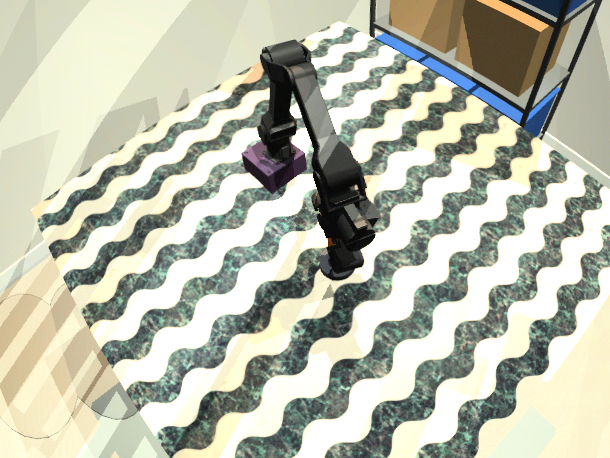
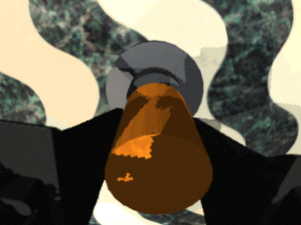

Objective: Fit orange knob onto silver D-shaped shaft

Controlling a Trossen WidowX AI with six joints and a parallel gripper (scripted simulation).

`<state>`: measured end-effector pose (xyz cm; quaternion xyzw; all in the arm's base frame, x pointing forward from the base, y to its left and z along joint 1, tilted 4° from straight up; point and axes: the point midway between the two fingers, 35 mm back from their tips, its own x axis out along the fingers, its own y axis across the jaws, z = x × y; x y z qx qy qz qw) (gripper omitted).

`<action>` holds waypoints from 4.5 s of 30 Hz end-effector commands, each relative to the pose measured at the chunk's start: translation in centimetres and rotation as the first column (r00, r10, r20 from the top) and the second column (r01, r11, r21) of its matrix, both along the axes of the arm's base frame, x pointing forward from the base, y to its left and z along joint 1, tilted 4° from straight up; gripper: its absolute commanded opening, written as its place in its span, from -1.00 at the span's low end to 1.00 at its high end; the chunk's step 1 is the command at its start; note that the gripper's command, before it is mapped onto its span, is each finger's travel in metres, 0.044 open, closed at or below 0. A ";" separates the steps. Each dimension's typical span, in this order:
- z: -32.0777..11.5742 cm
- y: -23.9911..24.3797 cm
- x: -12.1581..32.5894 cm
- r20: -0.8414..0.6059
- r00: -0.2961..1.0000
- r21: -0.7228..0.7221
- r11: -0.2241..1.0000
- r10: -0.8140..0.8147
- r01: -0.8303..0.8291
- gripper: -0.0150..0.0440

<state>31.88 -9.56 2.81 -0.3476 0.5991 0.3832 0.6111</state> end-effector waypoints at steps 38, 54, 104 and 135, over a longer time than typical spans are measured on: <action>0.0 -0.1 0.1 0.010 0.978 0.000 0.978 0.208 -0.208 -0.49; 0.6 0.1 -0.3 0.019 0.929 0.000 0.929 0.369 -0.369 -0.49; 0.6 0.1 -0.4 0.029 0.832 -0.003 0.832 0.554 -0.554 -0.49; 0.0 0.0 0.1 0.031 0.809 -0.004 0.809 0.588 -0.588 -0.49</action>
